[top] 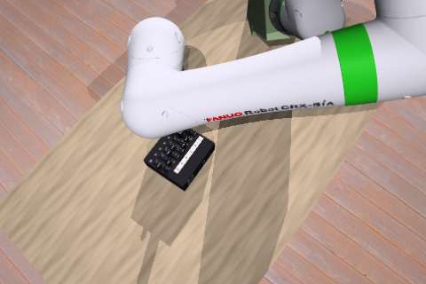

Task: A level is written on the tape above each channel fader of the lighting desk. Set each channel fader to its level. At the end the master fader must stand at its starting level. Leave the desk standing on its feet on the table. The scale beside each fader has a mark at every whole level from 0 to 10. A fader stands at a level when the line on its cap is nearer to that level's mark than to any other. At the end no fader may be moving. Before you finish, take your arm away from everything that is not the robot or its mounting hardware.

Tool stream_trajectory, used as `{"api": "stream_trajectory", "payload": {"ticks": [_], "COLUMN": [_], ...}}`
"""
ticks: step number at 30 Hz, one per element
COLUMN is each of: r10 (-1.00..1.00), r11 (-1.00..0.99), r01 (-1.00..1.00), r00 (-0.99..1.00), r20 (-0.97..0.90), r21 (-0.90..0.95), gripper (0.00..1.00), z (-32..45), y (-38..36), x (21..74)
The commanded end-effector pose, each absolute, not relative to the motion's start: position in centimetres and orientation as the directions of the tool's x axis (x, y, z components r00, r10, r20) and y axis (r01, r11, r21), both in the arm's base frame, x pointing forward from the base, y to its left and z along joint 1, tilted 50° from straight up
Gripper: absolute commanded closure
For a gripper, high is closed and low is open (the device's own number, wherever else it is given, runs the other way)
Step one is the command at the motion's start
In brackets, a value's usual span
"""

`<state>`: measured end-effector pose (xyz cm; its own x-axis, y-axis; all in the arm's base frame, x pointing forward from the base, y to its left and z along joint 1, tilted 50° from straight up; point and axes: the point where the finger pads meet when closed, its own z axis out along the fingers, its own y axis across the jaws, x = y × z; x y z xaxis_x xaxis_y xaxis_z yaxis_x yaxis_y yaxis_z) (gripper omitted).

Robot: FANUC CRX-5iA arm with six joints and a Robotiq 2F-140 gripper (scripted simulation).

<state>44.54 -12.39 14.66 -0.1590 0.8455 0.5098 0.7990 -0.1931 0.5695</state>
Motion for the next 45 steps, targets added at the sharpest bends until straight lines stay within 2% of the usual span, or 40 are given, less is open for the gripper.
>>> {"api": "stream_trajectory", "payload": {"ticks": [1, 16, 22, 28, 30, 31, 37, 45], "r10": [0.846, 0.847, 0.863, 0.847, 0.847, 0.830, 0.675, 0.367], "r11": [-0.193, -0.189, -0.093, 0.189, 0.189, 0.253, 0.550, 0.797], "r01": [0.799, 0.798, 0.775, 0.654, 0.654, 0.615, 0.373, 0.033], "r00": [-0.159, -0.163, -0.251, -0.486, -0.486, -0.534, -0.726, -0.819], "r20": [0.510, 0.507, 0.439, 0.215, 0.215, 0.159, -0.134, -0.440], "r21": [0.570, 0.572, 0.625, 0.733, 0.733, 0.747, 0.747, 0.603], "gripper": [1.00, 1.00, 1.00, 1.00, 1.00, 1.00, 1.00, 1.00], "z": [14.7, 14.7, 14.9, 15.2, 15.2, 15.3, 16.0, 17.1], "y": [-12.5, -12.4, -12.3, -11.9, -11.9, -11.8, -11.0, -9.8], "x": [44.5, 44.5, 44.5, 44.7, 44.7, 44.7, 45.0, 45.3]}}
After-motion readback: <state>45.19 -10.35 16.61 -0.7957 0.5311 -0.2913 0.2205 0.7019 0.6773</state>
